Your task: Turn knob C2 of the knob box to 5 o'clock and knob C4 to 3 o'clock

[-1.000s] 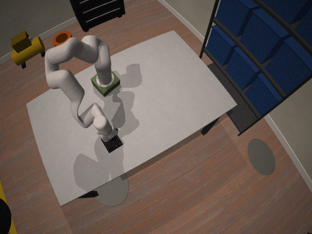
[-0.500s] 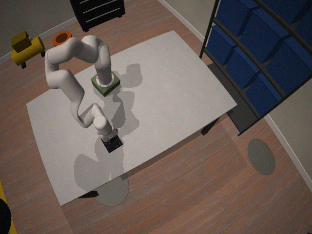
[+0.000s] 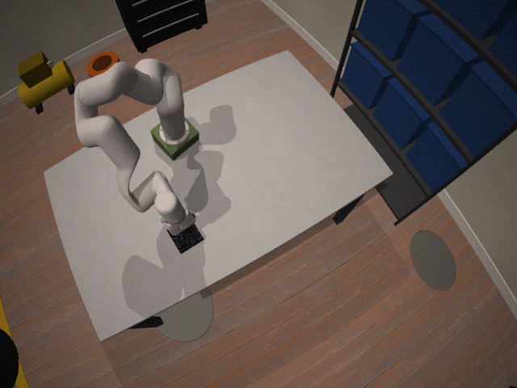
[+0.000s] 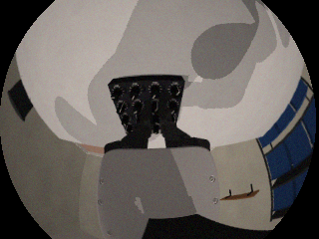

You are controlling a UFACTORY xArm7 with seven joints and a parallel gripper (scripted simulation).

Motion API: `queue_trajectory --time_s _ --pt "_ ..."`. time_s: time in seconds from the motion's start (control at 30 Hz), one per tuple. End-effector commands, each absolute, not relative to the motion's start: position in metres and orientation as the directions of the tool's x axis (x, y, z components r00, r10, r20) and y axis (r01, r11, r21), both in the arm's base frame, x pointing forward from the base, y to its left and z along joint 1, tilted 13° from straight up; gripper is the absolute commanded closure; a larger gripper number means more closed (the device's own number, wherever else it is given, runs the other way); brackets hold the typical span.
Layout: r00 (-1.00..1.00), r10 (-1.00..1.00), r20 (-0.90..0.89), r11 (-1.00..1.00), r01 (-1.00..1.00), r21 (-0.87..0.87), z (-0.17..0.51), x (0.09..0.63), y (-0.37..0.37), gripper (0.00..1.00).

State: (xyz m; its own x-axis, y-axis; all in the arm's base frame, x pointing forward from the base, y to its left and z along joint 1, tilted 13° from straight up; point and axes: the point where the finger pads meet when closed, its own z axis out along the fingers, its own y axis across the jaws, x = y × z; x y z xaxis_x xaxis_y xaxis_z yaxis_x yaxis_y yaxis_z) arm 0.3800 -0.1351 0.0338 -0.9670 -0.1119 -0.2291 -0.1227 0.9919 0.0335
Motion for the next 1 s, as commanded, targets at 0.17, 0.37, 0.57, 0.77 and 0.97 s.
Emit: queue_trajectory --time_s 0.17,0.37,0.57,0.77,0.97 --pt "-0.967 -0.112 -0.231 0.992 -0.122 0.032 0.0344 0.3807 -0.1357 0.92" --pt "-0.967 -0.111 -0.231 0.992 -0.122 0.032 0.0344 0.3807 -0.1357 0.92" --pt "-0.968 -0.103 -0.230 0.993 -0.114 0.034 0.0344 0.3807 -0.1357 0.92" --pt "-0.970 -0.079 -0.229 0.995 -0.090 0.040 0.0344 0.3807 -0.1357 0.92" --pt "-0.972 -0.051 -0.228 0.997 -0.063 0.046 0.0344 0.3807 -0.1357 0.92"
